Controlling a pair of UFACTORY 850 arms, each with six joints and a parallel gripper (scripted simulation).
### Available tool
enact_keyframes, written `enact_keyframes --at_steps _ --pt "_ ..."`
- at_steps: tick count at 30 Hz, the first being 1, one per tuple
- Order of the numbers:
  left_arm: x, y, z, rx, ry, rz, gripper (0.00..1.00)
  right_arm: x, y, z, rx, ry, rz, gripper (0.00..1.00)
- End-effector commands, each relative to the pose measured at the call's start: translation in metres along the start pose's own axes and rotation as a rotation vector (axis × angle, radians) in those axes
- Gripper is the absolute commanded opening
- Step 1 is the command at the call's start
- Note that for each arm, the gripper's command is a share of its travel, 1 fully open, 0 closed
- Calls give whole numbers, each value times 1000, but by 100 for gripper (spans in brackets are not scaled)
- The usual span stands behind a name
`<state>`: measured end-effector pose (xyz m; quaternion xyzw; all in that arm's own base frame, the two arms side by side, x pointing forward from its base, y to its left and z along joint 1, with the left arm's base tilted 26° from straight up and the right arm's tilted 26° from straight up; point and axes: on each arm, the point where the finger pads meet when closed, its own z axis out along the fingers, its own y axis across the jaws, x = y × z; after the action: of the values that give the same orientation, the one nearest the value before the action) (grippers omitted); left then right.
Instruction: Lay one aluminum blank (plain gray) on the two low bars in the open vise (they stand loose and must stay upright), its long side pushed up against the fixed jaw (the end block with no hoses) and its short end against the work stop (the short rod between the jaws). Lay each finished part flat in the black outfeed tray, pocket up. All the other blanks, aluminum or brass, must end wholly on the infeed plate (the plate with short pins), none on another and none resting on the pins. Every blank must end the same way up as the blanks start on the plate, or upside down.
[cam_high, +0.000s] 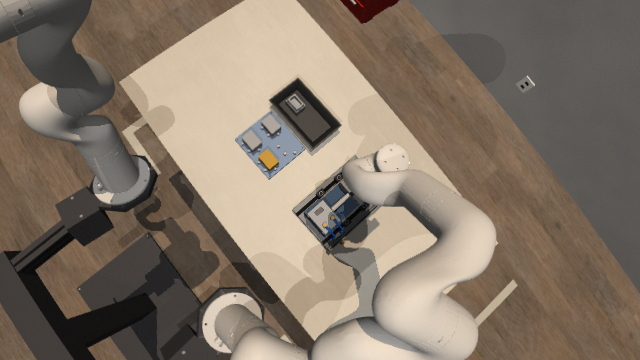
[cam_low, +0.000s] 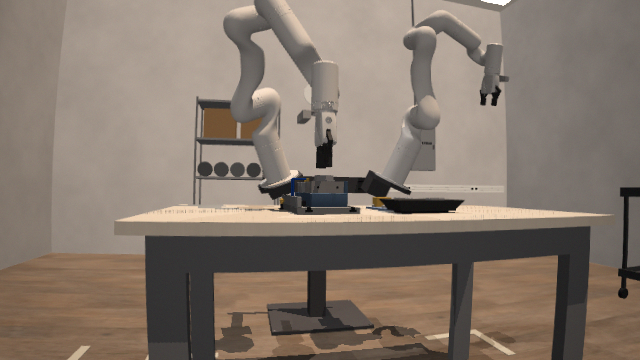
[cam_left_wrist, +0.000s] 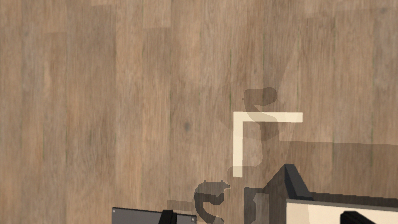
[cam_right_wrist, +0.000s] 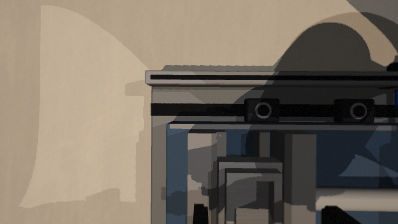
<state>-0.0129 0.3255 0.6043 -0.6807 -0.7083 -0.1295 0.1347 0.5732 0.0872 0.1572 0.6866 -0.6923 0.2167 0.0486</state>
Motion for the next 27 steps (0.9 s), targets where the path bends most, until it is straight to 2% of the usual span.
enact_keyframes --at_steps 1,27 --pt "0 0 -1 0 2 0 100 0 -1 9 2 0 1 69" --pt "0 0 -1 0 2 0 100 0 -1 17 2 0 1 69"
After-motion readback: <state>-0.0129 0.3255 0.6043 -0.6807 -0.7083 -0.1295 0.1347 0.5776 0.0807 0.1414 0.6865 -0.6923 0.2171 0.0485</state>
